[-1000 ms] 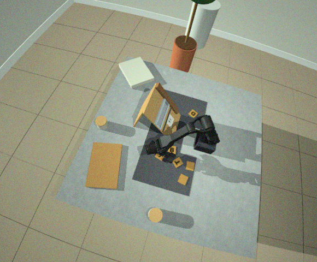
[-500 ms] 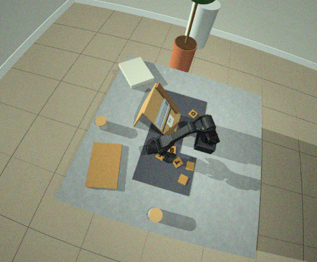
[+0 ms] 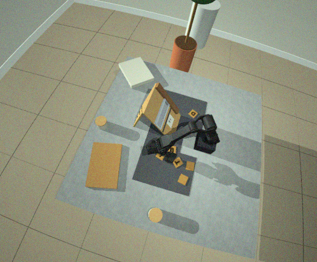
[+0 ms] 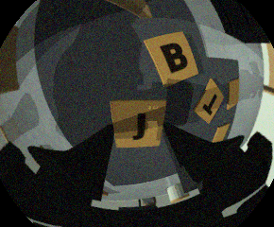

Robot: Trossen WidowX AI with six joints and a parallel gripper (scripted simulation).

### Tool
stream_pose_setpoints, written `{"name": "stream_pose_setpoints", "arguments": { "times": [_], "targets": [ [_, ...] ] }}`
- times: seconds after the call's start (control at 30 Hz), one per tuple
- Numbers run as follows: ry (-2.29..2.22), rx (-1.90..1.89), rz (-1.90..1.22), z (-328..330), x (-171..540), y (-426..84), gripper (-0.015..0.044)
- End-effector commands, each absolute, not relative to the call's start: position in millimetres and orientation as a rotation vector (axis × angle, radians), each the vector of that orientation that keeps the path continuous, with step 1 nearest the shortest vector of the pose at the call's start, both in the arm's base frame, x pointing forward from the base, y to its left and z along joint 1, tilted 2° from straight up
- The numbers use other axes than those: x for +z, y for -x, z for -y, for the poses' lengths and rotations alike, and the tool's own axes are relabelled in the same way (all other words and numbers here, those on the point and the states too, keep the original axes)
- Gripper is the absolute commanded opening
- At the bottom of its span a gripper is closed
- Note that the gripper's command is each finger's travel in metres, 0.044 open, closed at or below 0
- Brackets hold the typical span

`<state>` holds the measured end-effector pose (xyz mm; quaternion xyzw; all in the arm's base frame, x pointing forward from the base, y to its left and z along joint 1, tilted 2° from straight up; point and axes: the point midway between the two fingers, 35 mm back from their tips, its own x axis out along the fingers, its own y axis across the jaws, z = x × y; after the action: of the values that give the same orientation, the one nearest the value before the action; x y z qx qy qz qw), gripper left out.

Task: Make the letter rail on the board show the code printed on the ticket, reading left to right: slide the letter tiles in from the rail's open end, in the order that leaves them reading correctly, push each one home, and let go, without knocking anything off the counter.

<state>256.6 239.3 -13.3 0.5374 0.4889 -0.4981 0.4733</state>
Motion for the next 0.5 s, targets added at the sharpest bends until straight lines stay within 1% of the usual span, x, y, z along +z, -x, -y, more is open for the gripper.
{"name": "stream_pose_setpoints", "arguments": {
  "times": [0.0, 0.47],
  "targets": [
    [-1.321, -1.217, -1.189, -239.1, -10.0, -257.0, 0.0000],
    [-1.321, -1.217, -1.189, -239.0, -3.8, -256.3, 0.0000]
  ]
}}
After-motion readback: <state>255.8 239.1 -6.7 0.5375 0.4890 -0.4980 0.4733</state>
